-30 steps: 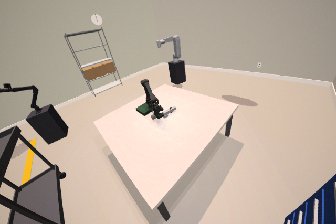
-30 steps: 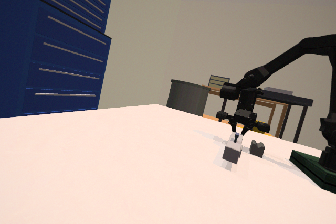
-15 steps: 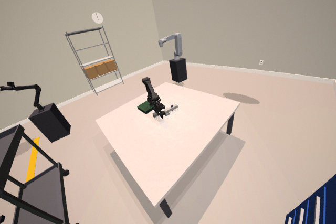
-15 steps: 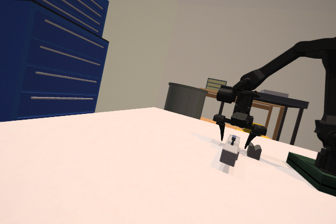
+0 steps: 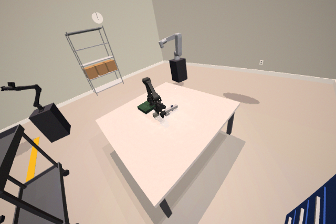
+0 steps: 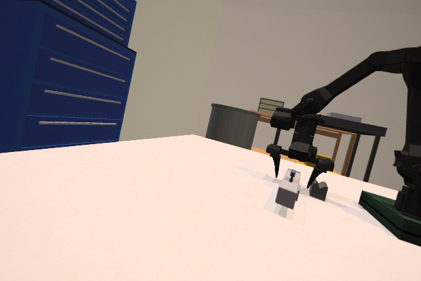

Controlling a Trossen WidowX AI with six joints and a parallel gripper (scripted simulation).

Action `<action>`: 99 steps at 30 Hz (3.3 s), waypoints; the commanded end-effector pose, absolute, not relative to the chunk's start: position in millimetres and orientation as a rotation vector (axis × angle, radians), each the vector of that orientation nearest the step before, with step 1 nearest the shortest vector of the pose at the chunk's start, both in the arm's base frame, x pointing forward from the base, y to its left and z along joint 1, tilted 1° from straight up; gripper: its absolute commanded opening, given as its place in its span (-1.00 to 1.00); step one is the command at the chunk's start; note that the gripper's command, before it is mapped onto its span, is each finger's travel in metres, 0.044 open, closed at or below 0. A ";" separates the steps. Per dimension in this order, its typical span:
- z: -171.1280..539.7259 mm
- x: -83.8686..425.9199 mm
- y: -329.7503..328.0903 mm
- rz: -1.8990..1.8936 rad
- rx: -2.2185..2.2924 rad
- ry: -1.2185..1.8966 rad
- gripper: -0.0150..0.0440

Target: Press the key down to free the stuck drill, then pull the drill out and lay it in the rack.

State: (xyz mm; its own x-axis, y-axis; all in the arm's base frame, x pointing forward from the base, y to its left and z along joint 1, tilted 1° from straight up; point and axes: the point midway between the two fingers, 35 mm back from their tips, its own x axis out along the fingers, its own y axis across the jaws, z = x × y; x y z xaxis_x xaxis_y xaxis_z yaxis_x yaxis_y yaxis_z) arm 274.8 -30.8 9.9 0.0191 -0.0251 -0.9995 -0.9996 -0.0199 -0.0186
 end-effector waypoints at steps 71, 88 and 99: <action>14.9 276.0 -69.1 1.195 -1.250 1.207 -0.49; 17.5 276.7 -93.1 1.194 -1.252 1.208 -0.49; 21.7 275.1 -96.3 1.194 -1.252 1.209 -0.49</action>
